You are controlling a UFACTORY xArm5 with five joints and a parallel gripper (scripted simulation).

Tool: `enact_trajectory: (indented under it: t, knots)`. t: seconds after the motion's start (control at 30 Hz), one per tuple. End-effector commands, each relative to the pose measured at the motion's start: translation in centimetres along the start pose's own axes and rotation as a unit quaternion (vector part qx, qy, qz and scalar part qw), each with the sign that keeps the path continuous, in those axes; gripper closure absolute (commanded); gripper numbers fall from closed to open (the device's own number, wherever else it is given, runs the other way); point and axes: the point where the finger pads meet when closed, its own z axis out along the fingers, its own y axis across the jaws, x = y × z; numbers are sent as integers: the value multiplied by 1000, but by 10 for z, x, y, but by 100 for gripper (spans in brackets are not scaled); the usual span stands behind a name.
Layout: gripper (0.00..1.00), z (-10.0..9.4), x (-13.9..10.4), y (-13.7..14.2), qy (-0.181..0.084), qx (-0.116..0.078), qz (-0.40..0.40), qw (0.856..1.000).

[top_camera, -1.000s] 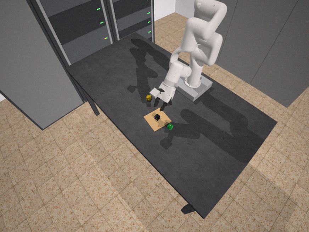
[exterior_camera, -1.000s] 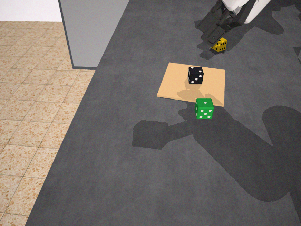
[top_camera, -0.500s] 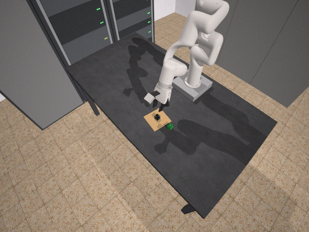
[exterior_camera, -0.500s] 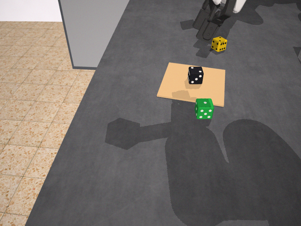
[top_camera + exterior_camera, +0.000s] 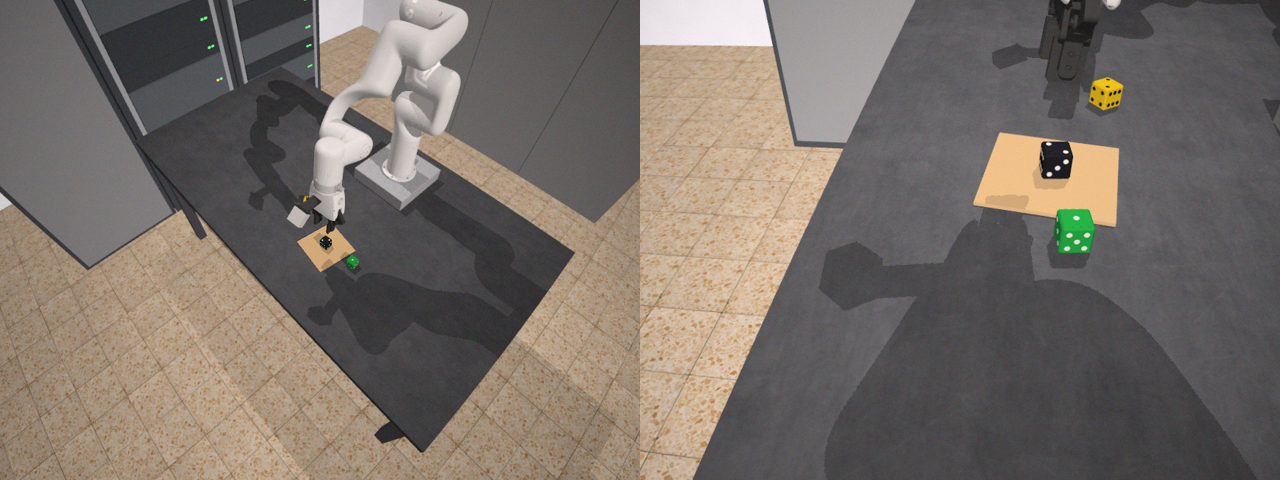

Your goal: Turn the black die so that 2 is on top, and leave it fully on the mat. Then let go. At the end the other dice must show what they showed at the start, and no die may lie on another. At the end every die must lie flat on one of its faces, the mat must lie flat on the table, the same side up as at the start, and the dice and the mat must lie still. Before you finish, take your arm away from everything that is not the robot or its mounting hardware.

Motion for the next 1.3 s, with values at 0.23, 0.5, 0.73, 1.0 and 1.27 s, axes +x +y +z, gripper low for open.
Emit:
enact_trajectory:
  t: [0.23,0.5,0.73,1.0,1.27]
  knots:
    - [0,-2,6,0,-48,0,0,999]
    - [0,-2,6,0,-48,0,0,999]
    - [0,-9,7,0,-48,0,0,999]
    - [0,-27,9,0,-48,0,0,999]
    - [0,-52,11,0,-48,0,0,999]
